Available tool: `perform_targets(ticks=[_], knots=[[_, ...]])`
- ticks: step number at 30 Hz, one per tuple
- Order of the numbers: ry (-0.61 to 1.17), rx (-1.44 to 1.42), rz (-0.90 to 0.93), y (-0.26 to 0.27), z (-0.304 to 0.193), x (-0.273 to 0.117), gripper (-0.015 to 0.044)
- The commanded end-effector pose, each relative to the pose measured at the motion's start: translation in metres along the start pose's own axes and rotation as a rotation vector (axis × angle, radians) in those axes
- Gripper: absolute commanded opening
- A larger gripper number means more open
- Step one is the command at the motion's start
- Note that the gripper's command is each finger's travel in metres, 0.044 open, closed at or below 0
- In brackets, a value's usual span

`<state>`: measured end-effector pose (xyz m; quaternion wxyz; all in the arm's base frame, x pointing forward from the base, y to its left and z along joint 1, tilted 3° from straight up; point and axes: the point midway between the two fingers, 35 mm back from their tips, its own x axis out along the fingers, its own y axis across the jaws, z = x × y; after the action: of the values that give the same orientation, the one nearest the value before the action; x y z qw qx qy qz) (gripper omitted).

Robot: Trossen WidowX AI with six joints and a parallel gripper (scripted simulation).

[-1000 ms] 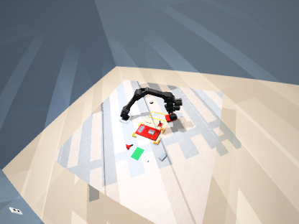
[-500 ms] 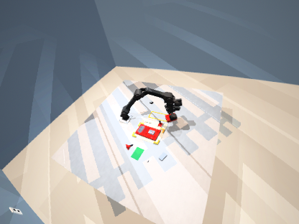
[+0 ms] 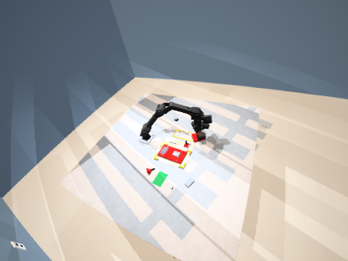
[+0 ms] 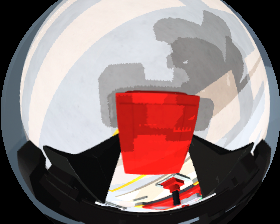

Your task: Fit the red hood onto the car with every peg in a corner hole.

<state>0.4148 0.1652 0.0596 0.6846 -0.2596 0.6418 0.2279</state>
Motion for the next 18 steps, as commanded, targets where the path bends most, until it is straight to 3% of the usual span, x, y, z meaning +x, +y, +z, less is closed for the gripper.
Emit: perform_targets(ticks=[1,18], knots=[[-0.013,0.001,-0.004,-0.001,0.002,-0.011,0.0],[-0.013,0.001,-0.004,0.0,0.002,-0.058,0.0]])
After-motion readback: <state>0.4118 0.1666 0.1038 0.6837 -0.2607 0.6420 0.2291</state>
